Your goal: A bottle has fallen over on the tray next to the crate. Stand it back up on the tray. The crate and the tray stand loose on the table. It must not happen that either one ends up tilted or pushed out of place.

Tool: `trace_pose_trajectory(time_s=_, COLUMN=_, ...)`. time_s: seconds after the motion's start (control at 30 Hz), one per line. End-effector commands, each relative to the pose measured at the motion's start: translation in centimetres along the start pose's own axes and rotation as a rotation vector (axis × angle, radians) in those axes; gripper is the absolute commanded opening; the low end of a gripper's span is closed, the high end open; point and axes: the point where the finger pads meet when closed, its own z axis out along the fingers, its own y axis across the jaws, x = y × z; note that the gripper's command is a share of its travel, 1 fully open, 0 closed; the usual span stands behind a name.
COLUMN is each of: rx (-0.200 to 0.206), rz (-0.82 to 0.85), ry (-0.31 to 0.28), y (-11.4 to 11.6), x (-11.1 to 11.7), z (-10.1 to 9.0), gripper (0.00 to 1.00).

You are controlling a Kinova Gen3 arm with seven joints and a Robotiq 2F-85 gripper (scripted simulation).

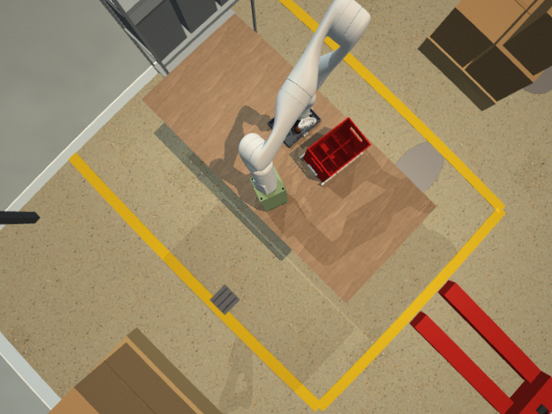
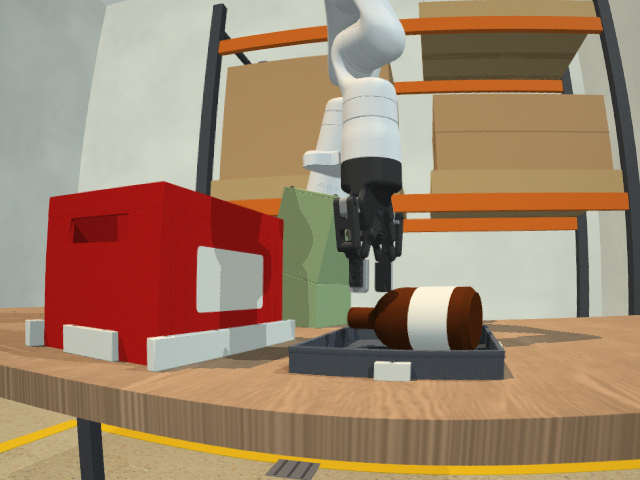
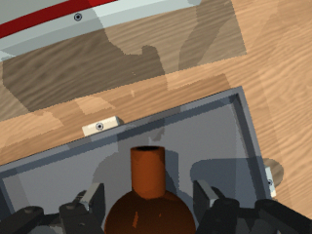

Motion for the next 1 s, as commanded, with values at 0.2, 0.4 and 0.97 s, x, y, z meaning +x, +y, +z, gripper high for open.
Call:
trace_pose_trajectory(time_s=0.2, rx=0.001, rz=0.000, ry=-0.001, y=-0.1, x=0.0, z=0.0, gripper=0.64)
trace_pose_trajectory(time_s=0.4, rx=0.001, rz=0.000, ry=-0.001, y=-0.1, x=0.0, z=0.1, gripper=0.64)
trace_pose_trajectory(time_s=0.97, rx=0.001, rz=0.000, ry=-0.001, y=-0.1, x=0.0, z=1.5, gripper=0.64)
